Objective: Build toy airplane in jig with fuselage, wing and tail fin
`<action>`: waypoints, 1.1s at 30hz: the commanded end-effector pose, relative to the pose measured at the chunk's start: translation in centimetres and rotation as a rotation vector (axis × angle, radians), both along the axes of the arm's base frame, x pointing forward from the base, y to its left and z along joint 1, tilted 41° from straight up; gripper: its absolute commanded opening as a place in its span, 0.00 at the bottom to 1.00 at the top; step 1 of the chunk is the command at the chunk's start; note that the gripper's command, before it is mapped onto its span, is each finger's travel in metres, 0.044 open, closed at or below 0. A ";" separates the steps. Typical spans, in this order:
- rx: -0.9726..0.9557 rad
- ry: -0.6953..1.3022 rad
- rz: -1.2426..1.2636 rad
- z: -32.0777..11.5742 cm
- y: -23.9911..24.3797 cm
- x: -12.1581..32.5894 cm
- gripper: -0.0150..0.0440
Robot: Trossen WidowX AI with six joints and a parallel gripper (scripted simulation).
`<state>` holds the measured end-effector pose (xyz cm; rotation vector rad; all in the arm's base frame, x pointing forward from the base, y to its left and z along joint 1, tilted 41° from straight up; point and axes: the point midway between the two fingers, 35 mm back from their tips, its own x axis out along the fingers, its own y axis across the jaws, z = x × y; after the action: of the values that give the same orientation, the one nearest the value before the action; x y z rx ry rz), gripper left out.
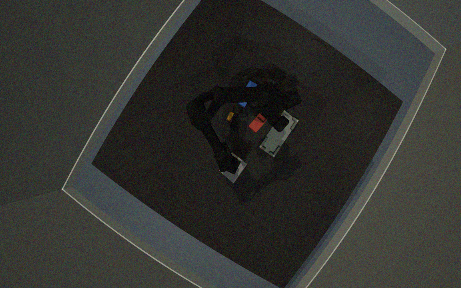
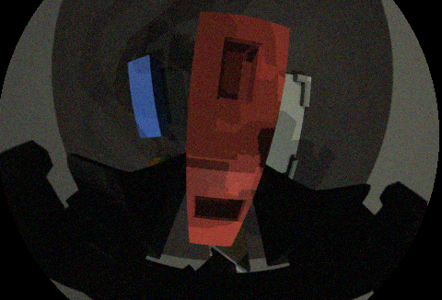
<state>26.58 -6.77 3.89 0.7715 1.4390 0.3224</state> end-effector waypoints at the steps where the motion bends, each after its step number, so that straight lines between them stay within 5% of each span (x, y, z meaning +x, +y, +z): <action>1: -0.004 -0.001 0.013 -1.4 -0.7 0.0 0.25; 33: -0.020 -0.063 0.085 -10.8 -4.6 -1.0 0.25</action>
<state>25.97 -11.09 -5.69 0.6877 1.4119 0.3860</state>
